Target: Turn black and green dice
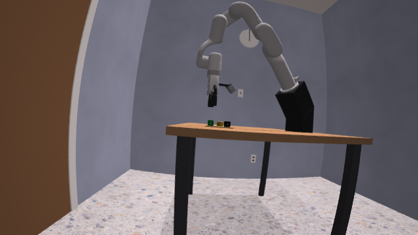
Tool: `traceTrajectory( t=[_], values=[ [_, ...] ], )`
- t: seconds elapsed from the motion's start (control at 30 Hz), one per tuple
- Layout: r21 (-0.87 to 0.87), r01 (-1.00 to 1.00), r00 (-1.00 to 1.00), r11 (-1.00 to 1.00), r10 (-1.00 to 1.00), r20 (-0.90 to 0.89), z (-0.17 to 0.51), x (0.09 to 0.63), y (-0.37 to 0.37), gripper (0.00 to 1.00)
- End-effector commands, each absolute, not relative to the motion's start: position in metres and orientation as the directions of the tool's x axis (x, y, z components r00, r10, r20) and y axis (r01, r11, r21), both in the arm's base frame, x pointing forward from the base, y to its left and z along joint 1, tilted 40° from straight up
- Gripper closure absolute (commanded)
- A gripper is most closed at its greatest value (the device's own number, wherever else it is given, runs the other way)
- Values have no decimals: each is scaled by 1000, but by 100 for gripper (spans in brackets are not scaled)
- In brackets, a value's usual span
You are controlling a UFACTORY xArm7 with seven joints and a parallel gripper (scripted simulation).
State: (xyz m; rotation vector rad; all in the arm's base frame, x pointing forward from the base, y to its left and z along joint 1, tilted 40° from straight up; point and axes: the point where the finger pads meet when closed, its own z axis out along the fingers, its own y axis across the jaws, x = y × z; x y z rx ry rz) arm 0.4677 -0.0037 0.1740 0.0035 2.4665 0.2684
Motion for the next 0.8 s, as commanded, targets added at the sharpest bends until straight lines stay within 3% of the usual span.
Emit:
traceTrajectory(
  t=[0.0,0.77],
  values=[
    [193,-63,-788,979,69,-612,176,467,-5,0],
    [193,-63,-788,979,69,-612,233,422,-19,0]
  ],
)
